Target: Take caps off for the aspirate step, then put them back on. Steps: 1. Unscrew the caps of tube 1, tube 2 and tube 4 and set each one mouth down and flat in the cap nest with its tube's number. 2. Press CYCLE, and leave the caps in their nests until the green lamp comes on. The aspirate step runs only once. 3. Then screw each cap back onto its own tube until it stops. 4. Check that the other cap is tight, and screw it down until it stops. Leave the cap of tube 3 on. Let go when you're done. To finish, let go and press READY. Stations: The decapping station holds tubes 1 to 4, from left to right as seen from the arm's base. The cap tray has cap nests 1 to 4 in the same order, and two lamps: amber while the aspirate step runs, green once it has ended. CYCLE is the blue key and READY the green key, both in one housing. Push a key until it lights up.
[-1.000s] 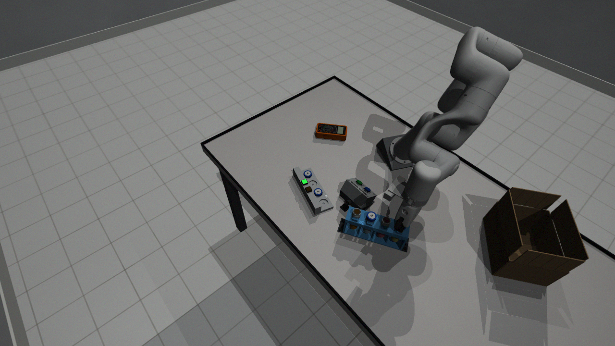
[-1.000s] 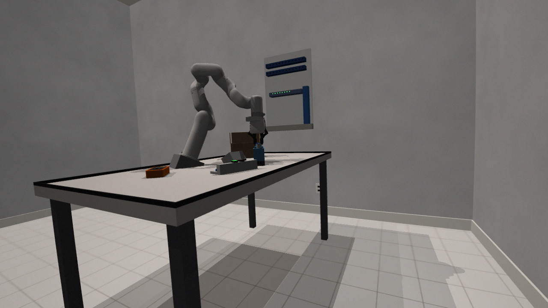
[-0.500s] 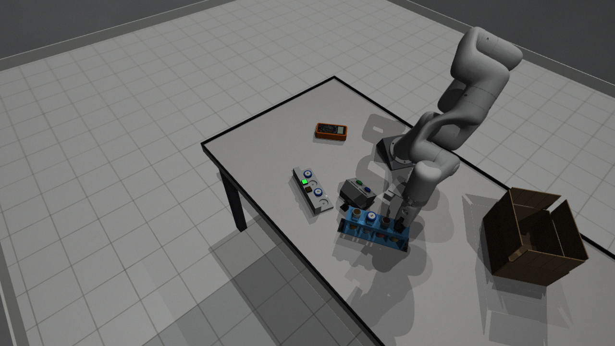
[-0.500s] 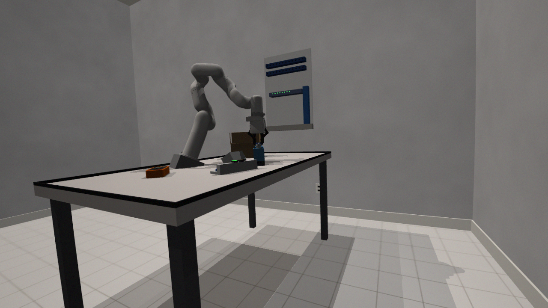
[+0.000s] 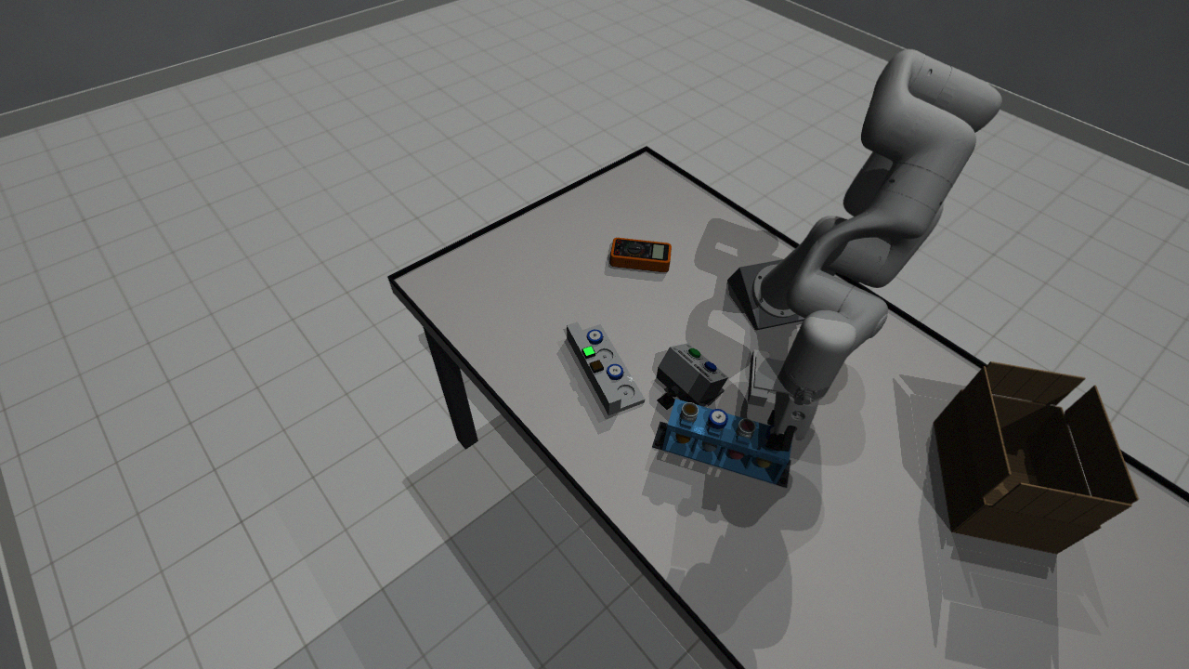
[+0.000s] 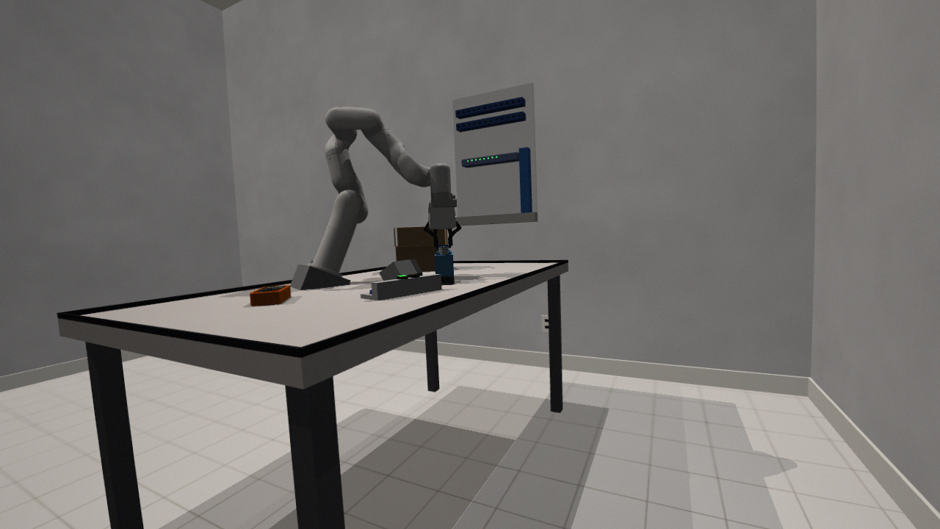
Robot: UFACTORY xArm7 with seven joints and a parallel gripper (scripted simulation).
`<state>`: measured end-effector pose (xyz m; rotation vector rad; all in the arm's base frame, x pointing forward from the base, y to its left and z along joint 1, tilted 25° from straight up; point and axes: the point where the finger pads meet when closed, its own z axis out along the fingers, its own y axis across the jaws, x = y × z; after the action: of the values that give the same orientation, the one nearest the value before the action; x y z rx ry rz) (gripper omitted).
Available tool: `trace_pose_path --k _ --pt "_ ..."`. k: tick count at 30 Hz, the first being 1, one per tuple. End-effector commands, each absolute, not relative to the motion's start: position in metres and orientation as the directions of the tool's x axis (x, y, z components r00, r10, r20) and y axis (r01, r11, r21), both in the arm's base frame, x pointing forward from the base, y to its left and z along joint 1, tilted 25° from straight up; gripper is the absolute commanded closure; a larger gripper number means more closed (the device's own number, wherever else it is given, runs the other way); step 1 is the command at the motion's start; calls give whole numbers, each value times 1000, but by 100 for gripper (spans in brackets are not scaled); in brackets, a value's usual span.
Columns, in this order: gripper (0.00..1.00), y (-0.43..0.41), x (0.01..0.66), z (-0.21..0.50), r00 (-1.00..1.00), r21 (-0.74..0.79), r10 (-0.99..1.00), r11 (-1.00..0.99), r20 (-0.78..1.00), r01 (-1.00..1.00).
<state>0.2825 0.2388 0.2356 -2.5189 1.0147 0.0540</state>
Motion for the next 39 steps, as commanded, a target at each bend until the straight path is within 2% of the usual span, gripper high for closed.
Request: trace_pose_path --k 1,4,11,12,24,29,39 --pt "54 239 284 238 847 -405 -517 -753 -123 -518" --pt "54 239 284 238 897 -416 -435 -803 -80 -426" --pt "54 239 284 238 897 -416 -435 -803 -80 -426" --pt "100 239 284 238 897 -416 -435 -803 -80 -426" --pt "100 239 284 238 897 -416 -435 -803 -80 -427" --pt "100 239 284 237 850 -406 -513 -756 -121 -514" --pt "100 239 284 237 635 -344 -732 -547 -247 -763"
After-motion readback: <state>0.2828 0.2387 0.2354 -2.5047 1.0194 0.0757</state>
